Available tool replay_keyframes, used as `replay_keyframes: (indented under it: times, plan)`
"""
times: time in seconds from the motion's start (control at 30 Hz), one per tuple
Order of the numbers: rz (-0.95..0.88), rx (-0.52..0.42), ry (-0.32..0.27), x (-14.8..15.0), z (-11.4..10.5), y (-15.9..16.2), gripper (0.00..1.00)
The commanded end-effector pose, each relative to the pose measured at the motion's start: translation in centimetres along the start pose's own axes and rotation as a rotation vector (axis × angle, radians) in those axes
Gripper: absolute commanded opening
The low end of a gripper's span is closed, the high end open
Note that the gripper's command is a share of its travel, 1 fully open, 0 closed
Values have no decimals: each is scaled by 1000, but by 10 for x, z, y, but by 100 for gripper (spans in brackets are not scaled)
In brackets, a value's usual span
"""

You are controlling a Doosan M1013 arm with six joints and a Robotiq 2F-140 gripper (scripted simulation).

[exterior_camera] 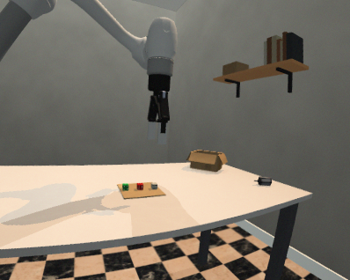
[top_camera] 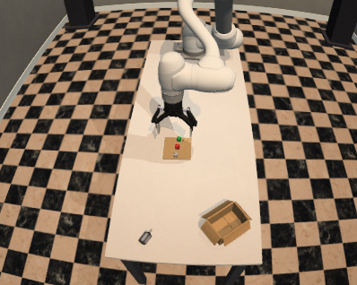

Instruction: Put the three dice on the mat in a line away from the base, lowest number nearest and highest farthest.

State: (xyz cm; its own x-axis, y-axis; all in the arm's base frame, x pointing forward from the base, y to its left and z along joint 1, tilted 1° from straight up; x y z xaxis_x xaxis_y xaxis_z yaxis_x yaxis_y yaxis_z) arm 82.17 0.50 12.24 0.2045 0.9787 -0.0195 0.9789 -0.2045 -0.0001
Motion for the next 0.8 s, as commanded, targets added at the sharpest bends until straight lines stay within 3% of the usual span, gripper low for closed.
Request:
replay_keyframes:
  times: [0.0, 0.77]
  plan:
    - [0, -2, 1, 0, -9, 1, 100]
    - [0, -2, 1, 0, -17, 1, 100]
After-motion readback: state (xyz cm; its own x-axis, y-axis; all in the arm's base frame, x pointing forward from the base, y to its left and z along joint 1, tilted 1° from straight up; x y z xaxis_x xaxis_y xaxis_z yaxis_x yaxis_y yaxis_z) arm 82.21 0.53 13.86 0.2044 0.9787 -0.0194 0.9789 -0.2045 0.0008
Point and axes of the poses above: the point where the finger pads meet when closed, its own z axis out along the fingers, its own x axis across the jaws, y = z × x, the point moved 2 cm from there along -z, back along the fingers, and after that the axes turned 12 degrees about z, right-handed, at the moved point
